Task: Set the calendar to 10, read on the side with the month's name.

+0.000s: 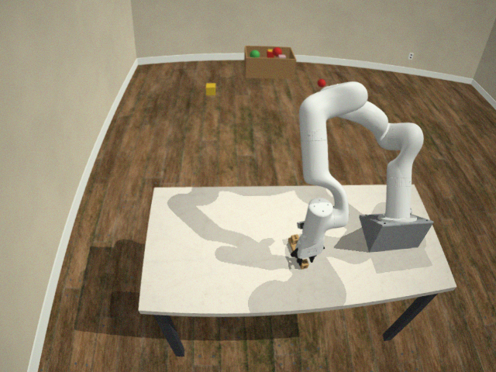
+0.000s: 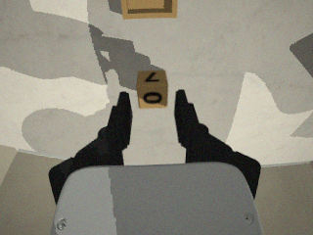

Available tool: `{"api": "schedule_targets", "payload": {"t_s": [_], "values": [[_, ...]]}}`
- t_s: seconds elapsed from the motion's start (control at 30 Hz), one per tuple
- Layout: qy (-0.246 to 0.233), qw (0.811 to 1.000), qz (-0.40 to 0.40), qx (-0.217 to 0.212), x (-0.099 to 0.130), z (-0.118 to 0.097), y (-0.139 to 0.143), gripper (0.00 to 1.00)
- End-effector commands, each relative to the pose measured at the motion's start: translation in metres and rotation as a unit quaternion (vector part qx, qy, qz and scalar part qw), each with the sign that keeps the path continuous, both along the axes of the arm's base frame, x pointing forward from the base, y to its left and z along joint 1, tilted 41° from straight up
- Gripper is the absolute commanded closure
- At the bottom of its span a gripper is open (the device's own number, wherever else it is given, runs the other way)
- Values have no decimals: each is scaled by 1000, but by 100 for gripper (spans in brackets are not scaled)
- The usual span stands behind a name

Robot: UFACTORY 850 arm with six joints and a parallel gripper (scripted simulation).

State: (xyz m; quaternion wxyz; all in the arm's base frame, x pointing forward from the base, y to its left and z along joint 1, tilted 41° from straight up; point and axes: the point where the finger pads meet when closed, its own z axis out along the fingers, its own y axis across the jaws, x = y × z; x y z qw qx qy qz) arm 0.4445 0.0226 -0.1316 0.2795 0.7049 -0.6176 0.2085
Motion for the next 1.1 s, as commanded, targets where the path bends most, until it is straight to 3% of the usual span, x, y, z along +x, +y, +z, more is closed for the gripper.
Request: {"api": "schedule_targets", "payload": {"t_s": [0.0, 1.07], "values": [[-1, 1000, 0, 0, 1, 0, 1, 53], [-1, 1000, 0, 0, -1, -19, -16, 53]]}}
